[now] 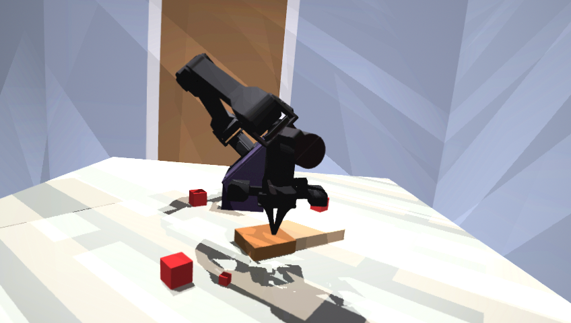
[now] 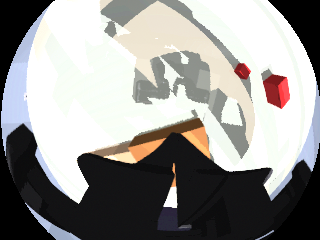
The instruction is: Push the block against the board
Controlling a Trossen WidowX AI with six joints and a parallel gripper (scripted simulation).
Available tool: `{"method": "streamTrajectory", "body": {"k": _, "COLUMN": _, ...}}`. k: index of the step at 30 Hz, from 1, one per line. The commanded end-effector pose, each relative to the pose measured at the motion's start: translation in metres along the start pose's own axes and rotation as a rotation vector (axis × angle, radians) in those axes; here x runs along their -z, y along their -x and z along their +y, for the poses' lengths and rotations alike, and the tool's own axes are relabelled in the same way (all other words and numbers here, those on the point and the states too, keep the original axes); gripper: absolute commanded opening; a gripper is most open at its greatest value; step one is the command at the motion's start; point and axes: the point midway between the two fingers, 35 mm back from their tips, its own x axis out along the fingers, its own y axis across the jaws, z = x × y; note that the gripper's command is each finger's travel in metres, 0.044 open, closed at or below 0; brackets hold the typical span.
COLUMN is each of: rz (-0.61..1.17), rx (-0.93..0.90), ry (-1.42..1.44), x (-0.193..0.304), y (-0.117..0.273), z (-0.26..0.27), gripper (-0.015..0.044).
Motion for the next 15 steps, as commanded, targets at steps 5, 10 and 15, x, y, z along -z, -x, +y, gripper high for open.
{"method": "streamTrajectory", "body": {"k": 5, "rz": -0.001, "rx": -0.004, "ry": 0.221, "x": 0.0, "y": 0.001, "z": 0.023, "gripper": 0.0}}
{"method": "streamTrajectory", "body": {"k": 10, "rz": -0.001, "rx": -0.004, "ry": 0.232, "x": -0.001, "y": -0.011, "z": 0.024, "gripper": 0.0}}
{"method": "streamTrajectory", "body": {"k": 15, "rz": 0.0, "rx": 0.0, "ry": 0.268, "x": 0.0, "y": -0.054, "z": 0.027, "gripper": 0.0}}
